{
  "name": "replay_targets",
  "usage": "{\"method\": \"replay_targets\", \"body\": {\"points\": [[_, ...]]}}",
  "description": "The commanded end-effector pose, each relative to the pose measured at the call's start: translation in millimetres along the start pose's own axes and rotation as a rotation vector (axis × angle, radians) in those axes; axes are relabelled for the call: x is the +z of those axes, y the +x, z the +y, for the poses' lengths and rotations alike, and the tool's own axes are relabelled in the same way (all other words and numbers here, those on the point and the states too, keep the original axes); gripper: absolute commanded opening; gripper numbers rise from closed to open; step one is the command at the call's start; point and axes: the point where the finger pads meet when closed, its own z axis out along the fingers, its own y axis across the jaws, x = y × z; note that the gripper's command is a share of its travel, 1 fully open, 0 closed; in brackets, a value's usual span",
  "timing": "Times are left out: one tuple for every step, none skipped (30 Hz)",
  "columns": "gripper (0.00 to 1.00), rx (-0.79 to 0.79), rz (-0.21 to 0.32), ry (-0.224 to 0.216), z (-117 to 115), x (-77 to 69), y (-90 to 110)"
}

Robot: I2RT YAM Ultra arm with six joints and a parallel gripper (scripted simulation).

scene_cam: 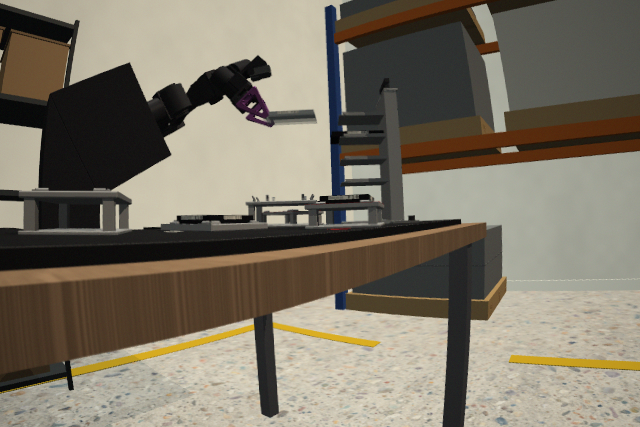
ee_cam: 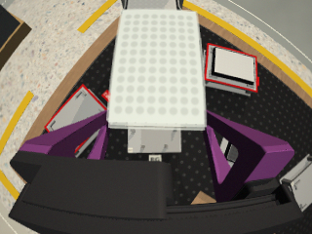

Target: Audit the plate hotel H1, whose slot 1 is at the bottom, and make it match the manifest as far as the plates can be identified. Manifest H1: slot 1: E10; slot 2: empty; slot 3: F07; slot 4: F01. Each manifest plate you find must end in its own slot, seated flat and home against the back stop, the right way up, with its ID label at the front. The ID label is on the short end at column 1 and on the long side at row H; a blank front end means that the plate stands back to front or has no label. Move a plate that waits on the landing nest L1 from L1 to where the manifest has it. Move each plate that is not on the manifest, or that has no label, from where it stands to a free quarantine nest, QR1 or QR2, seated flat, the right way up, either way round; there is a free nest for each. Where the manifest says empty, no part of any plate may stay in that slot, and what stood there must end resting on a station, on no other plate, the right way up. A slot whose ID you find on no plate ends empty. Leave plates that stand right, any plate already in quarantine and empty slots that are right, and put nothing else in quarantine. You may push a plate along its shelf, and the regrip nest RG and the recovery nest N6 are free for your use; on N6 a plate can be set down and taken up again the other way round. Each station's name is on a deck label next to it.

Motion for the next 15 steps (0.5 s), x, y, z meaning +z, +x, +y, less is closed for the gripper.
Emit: {"method": "replay_targets", "body": {"points": [[0.86, -0.016, -0.001, -0.014, 5.3, -2.7, -4.3], [0.86, -0.016, -0.001, -0.014, 5.2, -3.4, -5.0], [0.86, -0.016, -0.001, -0.014, 5.2, -4.1, -5.7], [0.86, -0.016, -0.001, -0.014, 5.2, -4.9, -6.3], [0.86, -0.016, 0.0, -0.014, 5.2, -5.6, -7.0], [0.86, -0.016, 0.0, -0.014, 5.1, -6.3, -7.7], [0.86, -0.016, 0.0, -0.014, 5.1, -7.0, -8.4], [0.86, -0.016, 0.0, -0.014, 5.1, -7.8, -9.1], [0.86, -0.016, 0.0, -0.014, 5.1, -8.5, -9.7], [0.86, -0.016, 0.0, -0.014, 5.1, -8.5, -9.7], [0.86, -0.016, 0.0, -0.014, 5.1, -8.5, -9.7], [0.86, -0.015, 0.0, -0.014, 5.1, -9.2, -10.4], [0.86, -0.015, 0.0, -0.014, 5.0, -9.9, -11.1], [0.86, -0.015, 0.0, -0.014, 5.0, -10.7, -11.8], [0.86, -0.015, 0.0, -0.014, 5.0, -11.1, -12.2]]}}
